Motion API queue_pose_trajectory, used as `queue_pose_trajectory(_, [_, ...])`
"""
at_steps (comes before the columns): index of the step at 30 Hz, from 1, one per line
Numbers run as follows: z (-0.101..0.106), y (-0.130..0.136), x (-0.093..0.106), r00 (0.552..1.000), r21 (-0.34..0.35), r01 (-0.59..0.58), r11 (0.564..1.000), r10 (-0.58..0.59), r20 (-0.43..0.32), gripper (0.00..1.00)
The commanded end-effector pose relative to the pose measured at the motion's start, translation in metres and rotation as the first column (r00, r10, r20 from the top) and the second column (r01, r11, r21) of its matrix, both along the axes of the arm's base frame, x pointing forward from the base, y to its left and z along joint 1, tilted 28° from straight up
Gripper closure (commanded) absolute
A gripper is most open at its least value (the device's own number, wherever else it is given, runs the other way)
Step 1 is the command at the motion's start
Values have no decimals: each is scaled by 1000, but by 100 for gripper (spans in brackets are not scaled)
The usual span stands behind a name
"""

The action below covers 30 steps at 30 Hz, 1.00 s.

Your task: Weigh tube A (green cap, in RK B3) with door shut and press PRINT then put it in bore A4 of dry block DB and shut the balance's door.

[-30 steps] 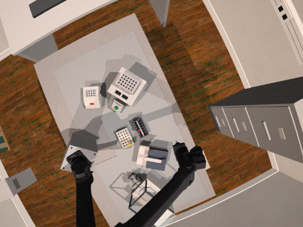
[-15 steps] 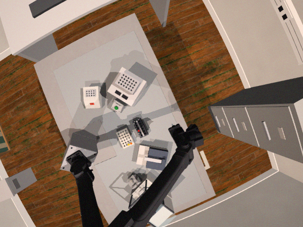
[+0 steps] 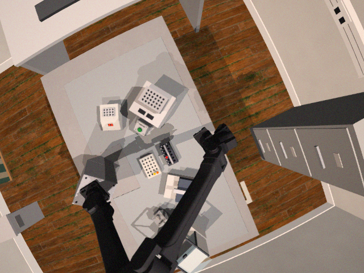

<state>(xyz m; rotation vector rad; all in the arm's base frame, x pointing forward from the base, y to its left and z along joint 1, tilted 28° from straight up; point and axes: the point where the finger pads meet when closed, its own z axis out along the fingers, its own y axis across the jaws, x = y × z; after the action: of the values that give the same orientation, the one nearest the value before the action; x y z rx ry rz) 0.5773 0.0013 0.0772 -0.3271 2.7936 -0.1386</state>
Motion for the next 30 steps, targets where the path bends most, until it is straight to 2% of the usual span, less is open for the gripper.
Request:
queue_pose_trajectory(1, [3,33,24,997,-16,-67,998,67,35,91])
queue_pose_trajectory(4, [-4,54,24,998,-6,-46,999,47,37,91])
queue_pose_trajectory(7, [-15,78,17,988,-35,-153,988,153,-10,91])
queue_pose_trajectory(10, [-21,102,21,991,-25,-132,991,133,18,91])
queue_pose_trajectory(11, [-25,110,16,983,-41,-183,982,182,-8,91])
queue_pose_trajectory(13, [-25,110,16,983,-41,-183,982,182,-8,91])
queue_pose_trajectory(15, [-31,125,13,971,-54,-239,970,237,-27,91])
queue_pose_trajectory(17, [-35,143,16,976,-45,-217,975,218,-2,91])
queue_pose_trajectory(20, [-46,165,6,946,-73,-322,944,320,-44,91])
queue_pose_trajectory(23, [-53,191,5,953,-64,-302,951,301,-21,91])
queue_pose_trajectory(25, [-56,196,-1,953,-65,-302,951,301,-35,91])
queue_pose_trajectory(28, [-65,219,-10,914,-91,-404,910,400,-65,91])
queue_pose_trajectory(30, [-65,219,-10,914,-91,-404,910,400,-65,91])
